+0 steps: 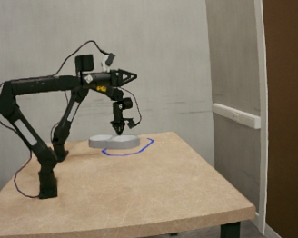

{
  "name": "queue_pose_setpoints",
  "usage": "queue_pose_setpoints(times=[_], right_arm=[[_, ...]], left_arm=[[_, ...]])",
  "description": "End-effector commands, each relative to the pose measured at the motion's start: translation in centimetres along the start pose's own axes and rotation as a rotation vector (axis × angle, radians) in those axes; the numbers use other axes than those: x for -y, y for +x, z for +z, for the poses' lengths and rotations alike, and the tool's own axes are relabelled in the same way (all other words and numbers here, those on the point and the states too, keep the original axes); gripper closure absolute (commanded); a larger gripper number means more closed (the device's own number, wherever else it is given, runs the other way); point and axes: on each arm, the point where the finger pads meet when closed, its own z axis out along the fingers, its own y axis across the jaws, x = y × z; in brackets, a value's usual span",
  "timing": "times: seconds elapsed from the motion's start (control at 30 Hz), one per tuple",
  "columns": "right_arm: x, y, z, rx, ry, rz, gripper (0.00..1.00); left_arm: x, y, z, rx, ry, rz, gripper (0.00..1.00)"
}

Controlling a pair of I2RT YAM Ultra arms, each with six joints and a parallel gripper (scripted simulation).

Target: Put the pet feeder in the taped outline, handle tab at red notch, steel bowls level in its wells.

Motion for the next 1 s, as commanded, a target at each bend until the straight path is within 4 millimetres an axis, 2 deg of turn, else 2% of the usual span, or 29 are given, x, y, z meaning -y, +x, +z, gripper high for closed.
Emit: queue_pose_setpoints(times=[0.0,0.13,0.2,0.37,0.47,0.6,0.7,0.77,0.97], right_arm=[[0.2,-0.2,0.0,0.005,0.008,0.011,0.00],[0.2,-0.2,0.0,0.005,0.008,0.011,0.00],[0.2,-0.2,0.0,0.005,0.008,0.011,0.00],[0.2,-0.2,0.0,0.005,0.008,0.011,0.00],[0.2,-0.2,0.0,0.005,0.008,0.011,0.00],[0.2,-0.2,0.0,0.005,0.008,0.011,0.00],[0.2,-0.2,0.0,0.005,0.008,0.011,0.00],[0.2,-0.2,0.0,0.005,0.008,0.011,0.00],[0.2,-0.2,0.0,0.005,0.008,0.011,0.00]], left_arm=[[-0.4,0.2,-0.7,0.027,-0.025,-0.130,0.84],[0.0,-0.3,-0.7,0.024,-0.023,-0.089,0.84],[-0.2,0.5,-0.8,0.029,-0.022,-0.210,0.84],[0.0,0.3,-0.6,0.030,-0.020,-0.285,0.84],[-0.1,0.9,-0.6,0.030,-0.019,-0.347,0.84],[0.4,0.4,-0.6,0.031,-0.017,-0.398,0.84],[0.5,0.4,-0.6,0.029,-0.016,-0.360,0.84],[0.3,1.1,-0.7,0.033,-0.019,-0.469,0.84],[0.8,1.0,-0.6,0.033,-0.015,-0.561,0.84]])
